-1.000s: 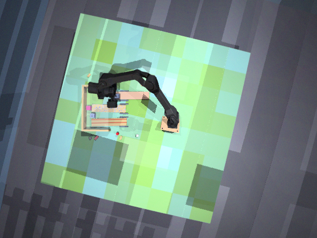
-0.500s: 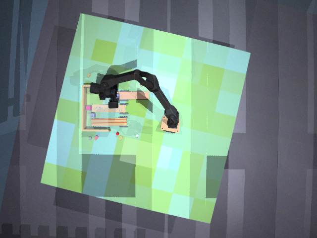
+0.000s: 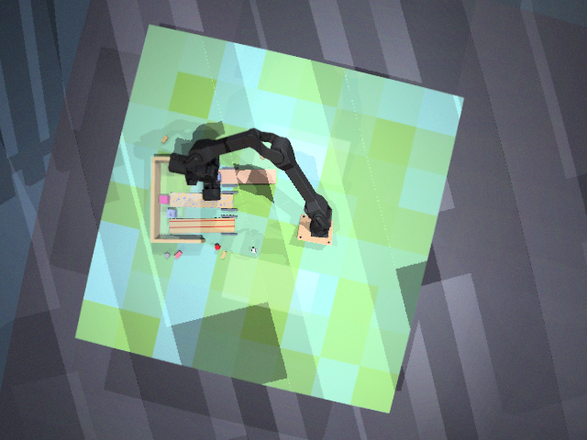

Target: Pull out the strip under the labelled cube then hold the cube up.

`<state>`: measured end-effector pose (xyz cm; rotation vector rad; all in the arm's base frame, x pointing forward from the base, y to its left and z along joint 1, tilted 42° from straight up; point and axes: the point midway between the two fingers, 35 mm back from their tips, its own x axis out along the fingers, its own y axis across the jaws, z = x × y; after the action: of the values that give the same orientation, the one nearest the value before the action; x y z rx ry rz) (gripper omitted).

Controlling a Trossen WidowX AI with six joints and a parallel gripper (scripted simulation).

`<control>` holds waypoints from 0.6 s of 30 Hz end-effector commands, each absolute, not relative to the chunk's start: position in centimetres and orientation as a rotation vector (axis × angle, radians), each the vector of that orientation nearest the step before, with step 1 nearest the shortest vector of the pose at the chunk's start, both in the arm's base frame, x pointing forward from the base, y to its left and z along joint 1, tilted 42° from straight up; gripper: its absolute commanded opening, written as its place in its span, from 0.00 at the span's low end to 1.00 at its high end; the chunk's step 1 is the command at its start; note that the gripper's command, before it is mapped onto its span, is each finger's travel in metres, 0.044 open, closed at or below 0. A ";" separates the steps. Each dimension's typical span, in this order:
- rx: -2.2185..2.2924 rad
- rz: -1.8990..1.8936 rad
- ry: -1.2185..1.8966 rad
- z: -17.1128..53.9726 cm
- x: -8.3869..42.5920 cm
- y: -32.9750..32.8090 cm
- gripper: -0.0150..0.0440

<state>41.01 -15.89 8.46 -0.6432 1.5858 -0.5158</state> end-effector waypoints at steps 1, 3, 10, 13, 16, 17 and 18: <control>-0.643 -0.516 1.586 8.5 41.0 -15.9 0.63; -0.643 -0.516 1.586 8.5 41.0 -15.9 0.54; -0.643 -0.516 1.586 8.5 41.0 -15.9 0.47; -0.643 -0.516 1.586 8.5 41.0 -15.9 0.40; -0.656 -0.505 1.588 8.6 40.9 -15.7 0.26; -0.664 -0.498 1.590 8.7 40.7 -15.5 0.25; -0.662 -0.499 1.590 8.8 40.3 -15.1 0.25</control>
<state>40.92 -15.75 8.48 -0.6494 1.5878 -0.5098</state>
